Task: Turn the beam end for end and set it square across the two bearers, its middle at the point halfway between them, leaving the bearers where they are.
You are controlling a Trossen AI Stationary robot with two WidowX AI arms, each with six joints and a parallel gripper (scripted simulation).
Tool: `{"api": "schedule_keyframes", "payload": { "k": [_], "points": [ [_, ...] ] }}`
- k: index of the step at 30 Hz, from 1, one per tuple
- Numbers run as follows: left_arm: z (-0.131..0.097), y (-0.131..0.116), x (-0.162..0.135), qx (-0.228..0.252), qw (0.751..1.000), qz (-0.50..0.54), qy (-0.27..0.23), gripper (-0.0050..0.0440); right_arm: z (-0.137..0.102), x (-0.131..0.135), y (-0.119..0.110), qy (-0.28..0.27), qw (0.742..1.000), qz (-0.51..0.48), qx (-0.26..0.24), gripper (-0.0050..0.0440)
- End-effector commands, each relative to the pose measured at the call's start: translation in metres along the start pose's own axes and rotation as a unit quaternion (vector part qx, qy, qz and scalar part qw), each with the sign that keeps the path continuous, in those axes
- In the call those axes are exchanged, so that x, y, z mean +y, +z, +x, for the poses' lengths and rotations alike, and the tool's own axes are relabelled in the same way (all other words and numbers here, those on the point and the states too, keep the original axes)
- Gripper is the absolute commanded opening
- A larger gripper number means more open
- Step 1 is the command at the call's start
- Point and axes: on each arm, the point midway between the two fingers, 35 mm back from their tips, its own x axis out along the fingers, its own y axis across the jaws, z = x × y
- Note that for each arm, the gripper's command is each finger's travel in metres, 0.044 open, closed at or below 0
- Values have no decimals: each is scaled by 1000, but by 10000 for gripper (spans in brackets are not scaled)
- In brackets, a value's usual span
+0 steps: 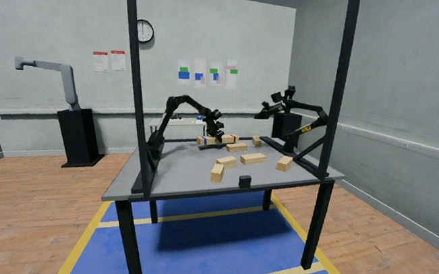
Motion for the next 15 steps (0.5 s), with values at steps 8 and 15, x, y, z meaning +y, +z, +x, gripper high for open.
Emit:
{"api": "schedule_keyframes", "payload": {
  "k": [8,15],
  "points": [
    [9,34,9,-41,999,16,-2,304,-3,1,5,2,1000,-1,-9,400],
    [21,38,15,-41,999,16,-1,304,-3,1,5,2,1000,-1,-9,400]
  ]
}}
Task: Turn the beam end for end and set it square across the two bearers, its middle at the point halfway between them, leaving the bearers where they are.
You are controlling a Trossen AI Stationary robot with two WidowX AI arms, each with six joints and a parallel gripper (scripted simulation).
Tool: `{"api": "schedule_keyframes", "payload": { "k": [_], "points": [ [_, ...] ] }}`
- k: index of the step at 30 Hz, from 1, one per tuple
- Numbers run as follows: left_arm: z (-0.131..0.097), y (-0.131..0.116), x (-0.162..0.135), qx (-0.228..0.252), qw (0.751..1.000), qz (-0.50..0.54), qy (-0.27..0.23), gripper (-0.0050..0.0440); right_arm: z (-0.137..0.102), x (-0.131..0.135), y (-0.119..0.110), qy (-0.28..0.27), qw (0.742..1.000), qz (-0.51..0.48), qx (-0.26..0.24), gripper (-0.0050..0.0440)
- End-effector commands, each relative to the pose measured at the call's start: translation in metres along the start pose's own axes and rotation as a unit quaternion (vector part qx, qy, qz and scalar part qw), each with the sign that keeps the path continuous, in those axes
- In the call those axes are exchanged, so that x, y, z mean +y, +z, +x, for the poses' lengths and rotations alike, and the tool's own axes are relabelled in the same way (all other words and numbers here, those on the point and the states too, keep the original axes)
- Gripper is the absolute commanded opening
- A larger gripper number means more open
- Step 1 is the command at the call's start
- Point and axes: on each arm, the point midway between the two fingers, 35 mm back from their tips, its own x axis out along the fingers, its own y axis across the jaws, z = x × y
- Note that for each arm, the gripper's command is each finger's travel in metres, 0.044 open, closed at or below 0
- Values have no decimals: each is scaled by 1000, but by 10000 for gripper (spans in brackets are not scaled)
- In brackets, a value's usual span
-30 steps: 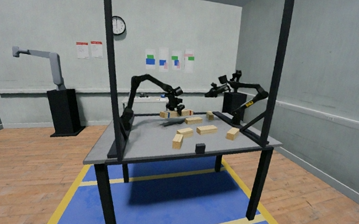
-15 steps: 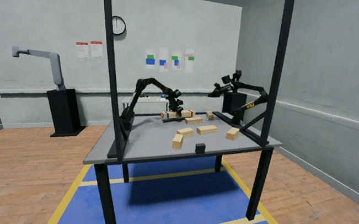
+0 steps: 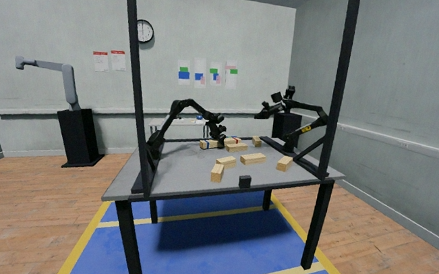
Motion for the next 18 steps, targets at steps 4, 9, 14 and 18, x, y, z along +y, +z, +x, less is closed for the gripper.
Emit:
{"api": "schedule_keyframes", "payload": {
  "k": [4,9,14,18],
  "points": [
    [-14,23,7,-37,999,1,8,328,-3,1,5,2,1000,-1,-9,400],
    [-29,19,4,-42,999,3,9,400,-3,1,5,2,1000,-1,-9,400],
    [-60,15,4,-40,999,3,8,400,-1,1,2,4,1000,-1,-5,400],
    [-83,14,4,-40,999,3,8,400,2,1,3,3,1000,-1,-4,400]
  ]
}}
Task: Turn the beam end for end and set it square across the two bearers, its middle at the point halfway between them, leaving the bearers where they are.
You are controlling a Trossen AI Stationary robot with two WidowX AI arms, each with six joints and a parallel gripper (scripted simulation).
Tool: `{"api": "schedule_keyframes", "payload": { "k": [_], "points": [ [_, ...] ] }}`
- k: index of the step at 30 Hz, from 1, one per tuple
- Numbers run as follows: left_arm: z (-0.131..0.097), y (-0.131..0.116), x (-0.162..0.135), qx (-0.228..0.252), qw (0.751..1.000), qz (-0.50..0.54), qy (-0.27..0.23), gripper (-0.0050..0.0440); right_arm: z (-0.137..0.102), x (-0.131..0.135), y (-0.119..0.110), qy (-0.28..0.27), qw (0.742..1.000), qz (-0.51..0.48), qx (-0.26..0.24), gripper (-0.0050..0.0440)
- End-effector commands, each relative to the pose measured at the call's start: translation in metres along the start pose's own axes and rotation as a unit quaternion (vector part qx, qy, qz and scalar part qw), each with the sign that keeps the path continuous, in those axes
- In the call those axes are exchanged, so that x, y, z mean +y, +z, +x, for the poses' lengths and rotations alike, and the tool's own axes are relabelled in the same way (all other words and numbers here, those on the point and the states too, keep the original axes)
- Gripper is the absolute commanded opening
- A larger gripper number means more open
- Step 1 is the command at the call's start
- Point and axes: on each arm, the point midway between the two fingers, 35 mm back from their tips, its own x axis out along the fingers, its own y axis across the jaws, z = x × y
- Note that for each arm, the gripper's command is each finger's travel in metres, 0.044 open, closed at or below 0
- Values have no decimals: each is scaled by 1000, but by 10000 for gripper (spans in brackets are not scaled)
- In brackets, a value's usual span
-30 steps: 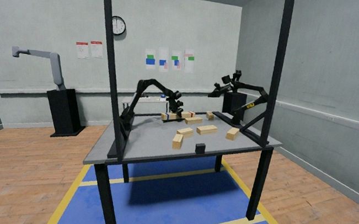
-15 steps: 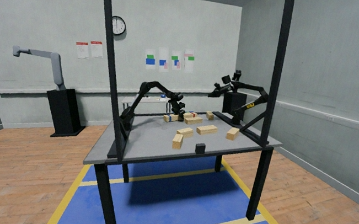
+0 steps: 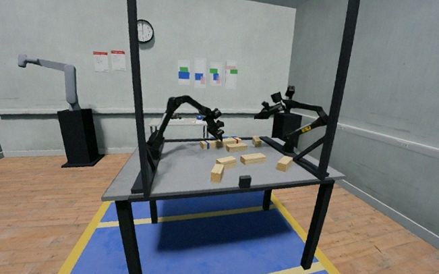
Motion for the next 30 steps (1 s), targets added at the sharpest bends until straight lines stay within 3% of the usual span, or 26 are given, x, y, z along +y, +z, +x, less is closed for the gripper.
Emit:
{"api": "schedule_keyframes", "payload": {
  "k": [1,5,10,15,19,21,26,30],
  "points": [
    [-43,13,4,-27,1000,4,5,400,0,0,6,2,1000,-3,-6,400],
    [-51,11,6,-28,1000,5,0,400,0,0,13,2,1000,-10,-4,400],
    [-87,-6,28,-51,998,20,-37,400,15,-2,28,9,999,-39,37,400],
    [-150,-43,58,-125,986,54,-92,400,47,-5,47,24,991,-84,101,400],
    [-201,-66,72,-212,968,90,-101,400,78,-8,56,41,981,-117,148,400],
    [-201,-66,72,-212,968,90,-101,400,78,-8,56,41,981,-117,148,400],
    [-250,-81,87,-302,942,132,-67,400,122,-13,60,68,964,-156,203,400],
    [-271,-91,89,-335,929,145,-57,400,160,-17,55,93,947,-184,245,400]
  ]
}}
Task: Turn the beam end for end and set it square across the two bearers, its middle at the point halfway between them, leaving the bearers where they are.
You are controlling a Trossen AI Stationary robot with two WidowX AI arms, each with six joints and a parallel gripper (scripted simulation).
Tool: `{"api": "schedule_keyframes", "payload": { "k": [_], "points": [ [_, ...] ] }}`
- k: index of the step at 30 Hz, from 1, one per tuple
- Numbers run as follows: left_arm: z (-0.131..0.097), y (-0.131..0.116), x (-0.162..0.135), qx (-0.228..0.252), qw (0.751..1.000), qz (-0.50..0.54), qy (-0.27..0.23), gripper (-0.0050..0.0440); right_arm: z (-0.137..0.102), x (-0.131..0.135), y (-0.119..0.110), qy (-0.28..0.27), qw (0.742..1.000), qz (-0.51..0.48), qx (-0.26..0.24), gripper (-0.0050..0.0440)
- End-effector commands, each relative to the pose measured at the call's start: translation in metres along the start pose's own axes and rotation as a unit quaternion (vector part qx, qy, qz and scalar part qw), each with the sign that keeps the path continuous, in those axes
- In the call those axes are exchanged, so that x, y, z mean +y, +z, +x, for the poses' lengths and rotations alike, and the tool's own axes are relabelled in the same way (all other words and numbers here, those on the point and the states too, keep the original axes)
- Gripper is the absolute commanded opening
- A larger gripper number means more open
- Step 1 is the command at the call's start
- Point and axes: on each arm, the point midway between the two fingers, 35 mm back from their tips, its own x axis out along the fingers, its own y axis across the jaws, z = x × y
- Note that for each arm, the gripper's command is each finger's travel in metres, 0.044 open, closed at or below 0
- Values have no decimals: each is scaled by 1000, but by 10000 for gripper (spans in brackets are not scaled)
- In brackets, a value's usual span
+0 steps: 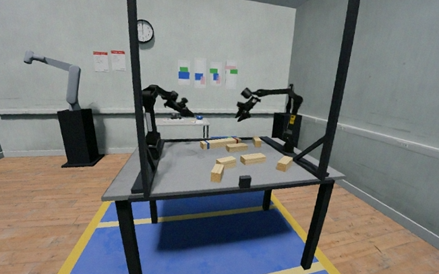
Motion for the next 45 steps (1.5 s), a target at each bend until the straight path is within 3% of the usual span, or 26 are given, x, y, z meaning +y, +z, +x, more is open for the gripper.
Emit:
{"api": "schedule_keyframes", "payload": {
  "k": [1,6,8,16,23,31,34,45],
  "points": [
    [-27,11,-6,-44,998,35,3,400,28,-15,18,24,999,-32,37,400],
    [-28,0,-13,-51,998,30,-15,400,78,-25,20,61,992,-70,84,400],
    [-28,0,-13,-51,998,30,-15,400,78,-25,20,61,992,-70,84,400],
    [-16,-19,-25,-35,998,11,-43,400,161,-33,5,125,974,-122,145,400],
    [-8,-30,-30,-18,999,-8,-50,400,200,-23,-13,141,968,-129,163,400],
    [-1,-41,-32,-2,998,-23,-53,400,226,-15,-27,143,967,-127,168,400],
    [2,-45,-33,3,998,-31,-54,400,230,-17,-21,138,969,-128,161,400],
    [12,-53,-34,8,997,-57,-54,400,221,-19,-18,134,970,-129,153,298]
  ]
}}
